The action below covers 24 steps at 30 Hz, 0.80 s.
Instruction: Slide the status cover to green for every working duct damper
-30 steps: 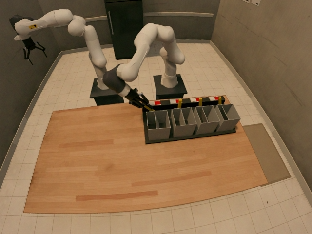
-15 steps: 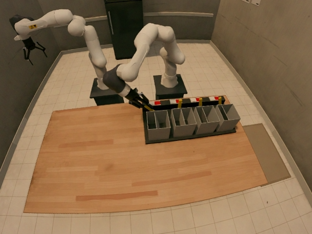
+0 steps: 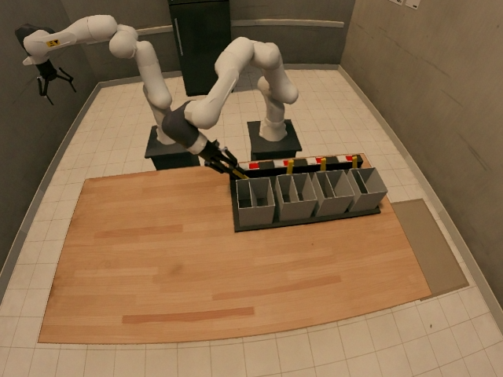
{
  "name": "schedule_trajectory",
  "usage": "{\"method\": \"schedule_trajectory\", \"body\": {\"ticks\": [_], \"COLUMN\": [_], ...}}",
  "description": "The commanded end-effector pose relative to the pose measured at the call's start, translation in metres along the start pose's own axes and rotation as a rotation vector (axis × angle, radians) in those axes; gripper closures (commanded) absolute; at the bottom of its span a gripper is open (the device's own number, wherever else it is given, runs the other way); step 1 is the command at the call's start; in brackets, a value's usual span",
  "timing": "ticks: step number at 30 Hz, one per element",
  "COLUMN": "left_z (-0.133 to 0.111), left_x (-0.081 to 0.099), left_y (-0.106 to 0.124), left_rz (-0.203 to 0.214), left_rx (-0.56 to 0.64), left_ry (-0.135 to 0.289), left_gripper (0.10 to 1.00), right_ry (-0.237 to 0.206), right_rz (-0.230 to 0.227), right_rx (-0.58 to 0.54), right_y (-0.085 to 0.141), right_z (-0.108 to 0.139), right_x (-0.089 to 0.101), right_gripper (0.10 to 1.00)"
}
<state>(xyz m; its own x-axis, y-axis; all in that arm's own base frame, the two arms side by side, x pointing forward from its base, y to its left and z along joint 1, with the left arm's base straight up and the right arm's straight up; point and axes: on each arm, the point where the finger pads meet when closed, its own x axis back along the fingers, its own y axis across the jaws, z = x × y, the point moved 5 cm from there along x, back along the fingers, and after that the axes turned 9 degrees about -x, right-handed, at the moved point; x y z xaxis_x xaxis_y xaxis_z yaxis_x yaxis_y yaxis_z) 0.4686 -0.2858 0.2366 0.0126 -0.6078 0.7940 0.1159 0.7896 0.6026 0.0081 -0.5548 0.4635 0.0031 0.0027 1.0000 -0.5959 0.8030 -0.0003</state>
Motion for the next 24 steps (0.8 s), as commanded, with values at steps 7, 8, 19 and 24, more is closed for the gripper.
{"method": "schedule_trajectory", "body": {"ticks": [7, 8, 19, 24], "left_z": [0.004, 0.004, 0.004, 0.004], "left_x": [0.04, 0.04, 0.065, 0.067], "left_y": [0.0, 0.0, 0.0, 0.0], "left_rz": [-0.008, -0.008, -0.008, -0.008], "left_rx": [-0.006, -0.006, -0.006, -0.006], "left_ry": [0.013, 0.013, 0.013, 0.013], "left_gripper": [0.795, 0.795, 0.795, 0.795], "right_ry": [-0.004, -0.004, -0.004, -0.004], "right_rz": [0.0, 0.0, 0.0, 0.0], "right_rx": [0.005, 0.005, 0.005, 0.005], "right_y": [0.0, 0.0, 0.0, 0.0], "right_z": [0.0, 0.0, 0.0, 0.0], "right_x": [0.0, 0.0, 0.0, 0.0], "right_gripper": [0.098, 0.098, 0.098, 0.098]}}
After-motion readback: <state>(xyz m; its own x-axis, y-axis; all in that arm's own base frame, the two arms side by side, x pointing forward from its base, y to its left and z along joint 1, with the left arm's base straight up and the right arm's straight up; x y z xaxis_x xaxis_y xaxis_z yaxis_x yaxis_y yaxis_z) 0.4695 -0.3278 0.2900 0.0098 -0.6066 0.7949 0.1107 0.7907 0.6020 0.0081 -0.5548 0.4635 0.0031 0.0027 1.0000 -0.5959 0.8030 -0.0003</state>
